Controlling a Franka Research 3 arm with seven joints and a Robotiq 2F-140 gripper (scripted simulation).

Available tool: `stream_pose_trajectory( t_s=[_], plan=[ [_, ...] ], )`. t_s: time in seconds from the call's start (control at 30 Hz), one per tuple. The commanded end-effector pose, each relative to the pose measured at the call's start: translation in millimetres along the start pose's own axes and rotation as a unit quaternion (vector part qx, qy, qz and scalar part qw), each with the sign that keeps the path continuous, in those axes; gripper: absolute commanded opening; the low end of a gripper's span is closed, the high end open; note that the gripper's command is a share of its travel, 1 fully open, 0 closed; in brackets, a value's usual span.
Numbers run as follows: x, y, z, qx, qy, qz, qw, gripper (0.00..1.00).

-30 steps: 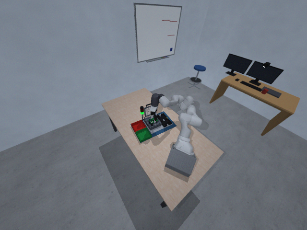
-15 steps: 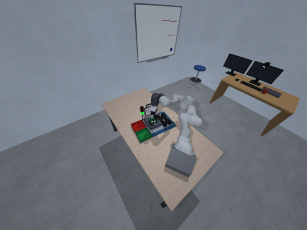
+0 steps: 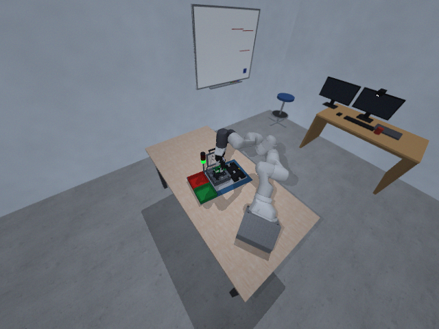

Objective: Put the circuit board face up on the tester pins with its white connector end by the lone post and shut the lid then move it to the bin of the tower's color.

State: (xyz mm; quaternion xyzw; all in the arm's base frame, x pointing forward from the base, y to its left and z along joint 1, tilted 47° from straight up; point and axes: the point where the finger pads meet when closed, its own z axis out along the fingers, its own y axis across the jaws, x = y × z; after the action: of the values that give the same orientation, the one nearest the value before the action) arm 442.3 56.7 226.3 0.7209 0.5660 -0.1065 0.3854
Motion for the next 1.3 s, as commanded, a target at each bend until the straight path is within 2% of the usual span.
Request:
stream_pose_trajectory(
  t_s=[0.0,0.3,1.27],
  plan=[
    [-3,-2,-13.6,0.002,-0.004,0.003,1.000,0.46],
    [-2,-2,-36.5,0.002,-0.004,0.003,1.000,0.46],
    [-1,-3,-37.7,0.002,-0.004,0.003,1.000,0.46]
  ],
)
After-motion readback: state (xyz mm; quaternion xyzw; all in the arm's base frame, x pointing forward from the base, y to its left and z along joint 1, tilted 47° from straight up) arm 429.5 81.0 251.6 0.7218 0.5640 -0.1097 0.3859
